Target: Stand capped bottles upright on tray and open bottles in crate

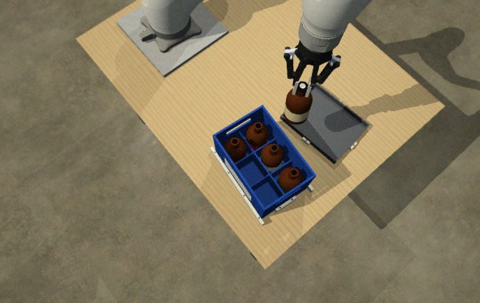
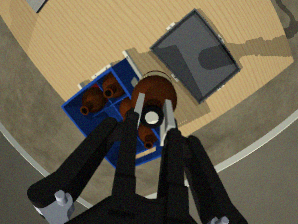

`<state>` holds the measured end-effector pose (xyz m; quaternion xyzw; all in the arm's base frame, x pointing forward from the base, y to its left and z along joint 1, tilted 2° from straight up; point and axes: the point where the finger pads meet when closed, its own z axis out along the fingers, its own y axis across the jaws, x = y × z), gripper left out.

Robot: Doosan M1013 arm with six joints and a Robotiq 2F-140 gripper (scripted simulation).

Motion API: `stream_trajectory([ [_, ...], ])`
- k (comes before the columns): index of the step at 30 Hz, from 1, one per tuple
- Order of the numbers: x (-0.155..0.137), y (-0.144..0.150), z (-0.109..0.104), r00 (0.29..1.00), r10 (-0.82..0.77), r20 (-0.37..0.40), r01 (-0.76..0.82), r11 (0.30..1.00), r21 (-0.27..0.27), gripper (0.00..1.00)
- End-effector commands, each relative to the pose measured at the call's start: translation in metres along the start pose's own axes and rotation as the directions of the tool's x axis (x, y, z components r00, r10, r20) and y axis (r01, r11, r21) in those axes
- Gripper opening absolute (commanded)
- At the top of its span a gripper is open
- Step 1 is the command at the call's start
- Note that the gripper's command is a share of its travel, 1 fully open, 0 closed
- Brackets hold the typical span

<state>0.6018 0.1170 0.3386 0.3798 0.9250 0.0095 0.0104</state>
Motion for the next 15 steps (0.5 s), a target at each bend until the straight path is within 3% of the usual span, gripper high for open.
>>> stream_trajectory([
  [1, 0.002, 0.001, 0.000, 1.000, 0.000, 0.000, 0.000, 1.000, 0.000, 0.00],
  [15, 0.024, 0.018, 0.000, 1.000, 0.000, 0.000, 0.000, 1.000, 0.000, 0.00],
])
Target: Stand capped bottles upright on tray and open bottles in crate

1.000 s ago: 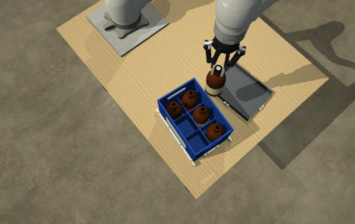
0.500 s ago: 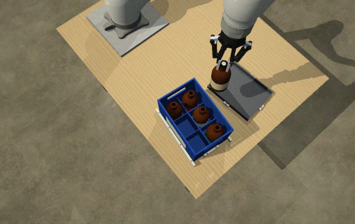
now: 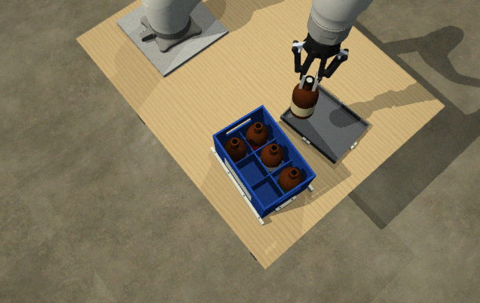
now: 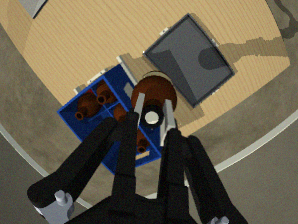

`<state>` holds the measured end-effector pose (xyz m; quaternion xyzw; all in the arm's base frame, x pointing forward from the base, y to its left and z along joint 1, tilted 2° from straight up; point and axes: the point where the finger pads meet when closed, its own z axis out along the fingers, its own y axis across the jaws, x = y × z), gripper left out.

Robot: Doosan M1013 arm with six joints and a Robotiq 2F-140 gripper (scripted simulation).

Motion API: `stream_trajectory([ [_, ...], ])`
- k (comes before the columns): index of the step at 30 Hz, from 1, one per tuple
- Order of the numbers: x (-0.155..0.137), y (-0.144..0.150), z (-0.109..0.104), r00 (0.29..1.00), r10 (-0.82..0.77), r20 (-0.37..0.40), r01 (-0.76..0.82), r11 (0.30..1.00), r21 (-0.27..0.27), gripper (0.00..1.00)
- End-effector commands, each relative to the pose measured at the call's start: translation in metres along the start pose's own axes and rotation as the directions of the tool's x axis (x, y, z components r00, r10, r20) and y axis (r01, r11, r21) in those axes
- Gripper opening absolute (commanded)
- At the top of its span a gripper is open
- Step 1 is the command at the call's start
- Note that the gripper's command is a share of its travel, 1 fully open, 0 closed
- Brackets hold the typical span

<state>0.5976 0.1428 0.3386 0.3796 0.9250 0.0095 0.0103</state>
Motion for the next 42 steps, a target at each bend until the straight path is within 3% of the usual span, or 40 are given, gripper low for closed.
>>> stream_trajectory([
  [1, 0.003, 0.002, 0.000, 1.000, 0.000, 0.000, 0.000, 1.000, 0.000, 0.00],
  [42, 0.057, 0.046, 0.000, 1.000, 0.000, 0.000, 0.000, 1.000, 0.000, 0.00],
])
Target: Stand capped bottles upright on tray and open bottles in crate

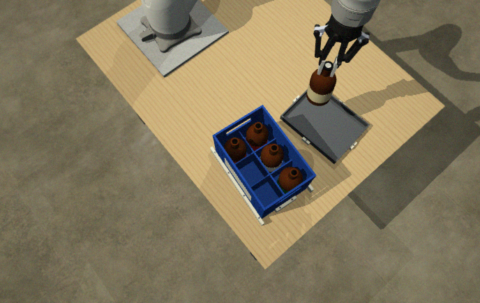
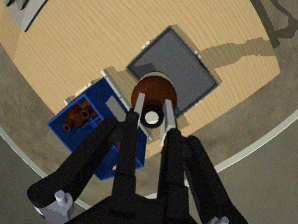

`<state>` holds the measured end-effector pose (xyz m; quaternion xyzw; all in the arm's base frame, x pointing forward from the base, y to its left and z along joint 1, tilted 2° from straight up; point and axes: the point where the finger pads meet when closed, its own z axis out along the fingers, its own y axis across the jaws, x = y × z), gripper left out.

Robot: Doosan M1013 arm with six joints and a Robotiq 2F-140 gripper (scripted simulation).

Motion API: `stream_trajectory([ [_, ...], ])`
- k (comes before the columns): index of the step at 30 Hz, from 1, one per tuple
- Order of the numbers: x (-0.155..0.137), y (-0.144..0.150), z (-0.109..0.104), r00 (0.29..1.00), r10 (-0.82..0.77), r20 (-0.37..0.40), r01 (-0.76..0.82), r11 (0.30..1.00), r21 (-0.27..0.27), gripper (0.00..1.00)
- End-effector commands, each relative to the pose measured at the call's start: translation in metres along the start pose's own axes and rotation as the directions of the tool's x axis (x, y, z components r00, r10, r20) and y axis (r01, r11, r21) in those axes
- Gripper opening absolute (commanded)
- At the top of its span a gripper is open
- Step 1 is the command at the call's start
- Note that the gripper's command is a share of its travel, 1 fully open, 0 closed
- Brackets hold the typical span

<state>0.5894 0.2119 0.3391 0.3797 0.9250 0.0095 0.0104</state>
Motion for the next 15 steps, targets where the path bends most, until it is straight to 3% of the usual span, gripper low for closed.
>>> stream_trajectory([
  [1, 0.004, 0.004, 0.000, 1.000, 0.000, 0.000, 0.000, 1.000, 0.000, 0.00],
  [15, 0.017, 0.015, 0.000, 1.000, 0.000, 0.000, 0.000, 1.000, 0.000, 0.00],
])
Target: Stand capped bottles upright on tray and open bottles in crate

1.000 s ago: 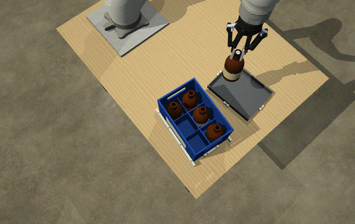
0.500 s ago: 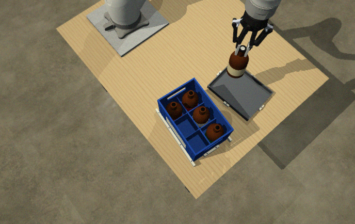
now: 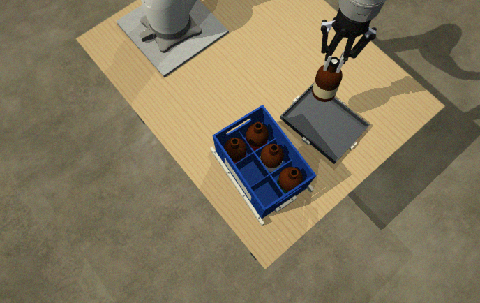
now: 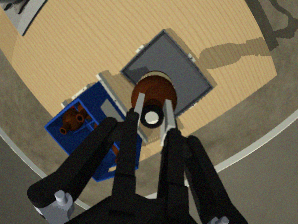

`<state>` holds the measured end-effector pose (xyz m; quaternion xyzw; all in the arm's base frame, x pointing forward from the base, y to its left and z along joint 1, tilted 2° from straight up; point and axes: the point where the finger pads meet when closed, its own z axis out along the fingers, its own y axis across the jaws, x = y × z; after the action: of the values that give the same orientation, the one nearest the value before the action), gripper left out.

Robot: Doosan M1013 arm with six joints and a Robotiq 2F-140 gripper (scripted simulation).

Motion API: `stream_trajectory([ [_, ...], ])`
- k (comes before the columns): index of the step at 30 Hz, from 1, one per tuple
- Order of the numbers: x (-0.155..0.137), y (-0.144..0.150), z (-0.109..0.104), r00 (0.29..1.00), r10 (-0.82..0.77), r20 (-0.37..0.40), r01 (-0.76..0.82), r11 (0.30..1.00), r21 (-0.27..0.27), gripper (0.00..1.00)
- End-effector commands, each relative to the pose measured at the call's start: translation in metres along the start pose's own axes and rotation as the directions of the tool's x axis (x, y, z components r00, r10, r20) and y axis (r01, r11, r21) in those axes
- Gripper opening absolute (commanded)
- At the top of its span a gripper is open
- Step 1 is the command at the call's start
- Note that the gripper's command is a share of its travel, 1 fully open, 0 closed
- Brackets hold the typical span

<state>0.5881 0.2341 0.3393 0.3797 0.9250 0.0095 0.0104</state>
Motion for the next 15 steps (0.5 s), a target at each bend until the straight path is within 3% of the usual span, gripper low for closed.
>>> stream_trajectory([
  [1, 0.0012, 0.0007, -0.0001, 1.000, 0.000, 0.000, 0.000, 1.000, 0.000, 0.00],
  [15, 0.0056, 0.0036, 0.0039, 1.000, 0.000, 0.000, 0.000, 1.000, 0.000, 0.00],
])
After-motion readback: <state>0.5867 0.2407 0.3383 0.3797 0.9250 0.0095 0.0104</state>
